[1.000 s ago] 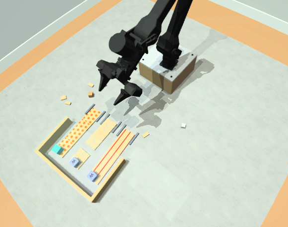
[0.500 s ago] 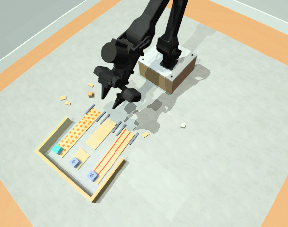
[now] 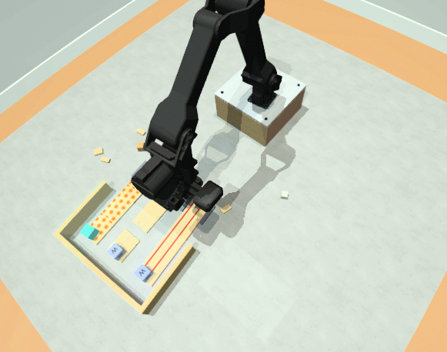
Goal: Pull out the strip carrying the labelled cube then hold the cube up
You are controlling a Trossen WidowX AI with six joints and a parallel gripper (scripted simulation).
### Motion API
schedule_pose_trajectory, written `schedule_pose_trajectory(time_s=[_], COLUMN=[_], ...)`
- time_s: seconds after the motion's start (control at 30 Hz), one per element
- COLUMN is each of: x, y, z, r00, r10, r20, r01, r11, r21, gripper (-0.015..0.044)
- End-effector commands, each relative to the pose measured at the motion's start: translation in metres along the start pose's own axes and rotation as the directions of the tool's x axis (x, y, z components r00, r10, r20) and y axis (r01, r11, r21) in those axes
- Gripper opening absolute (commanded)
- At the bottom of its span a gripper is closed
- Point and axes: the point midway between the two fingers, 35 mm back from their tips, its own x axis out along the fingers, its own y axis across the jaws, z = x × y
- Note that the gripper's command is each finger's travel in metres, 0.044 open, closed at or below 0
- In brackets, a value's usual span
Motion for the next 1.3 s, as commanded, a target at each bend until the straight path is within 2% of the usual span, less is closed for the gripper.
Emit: schedule_pose_trajectory(time_s=[0.0, 1.27], x=[0.016, 0.071], y=[0.009, 0.011], z=[-0.002, -0.003], r00=[0.994, 0.994], r10=[0.003, 0.003], r20=[-0.108, -0.113], r01=[-0.004, -0.005], r11=[1.000, 1.000], r21=[-0.014, -0.014], gripper=[0.0000, 0.0000])
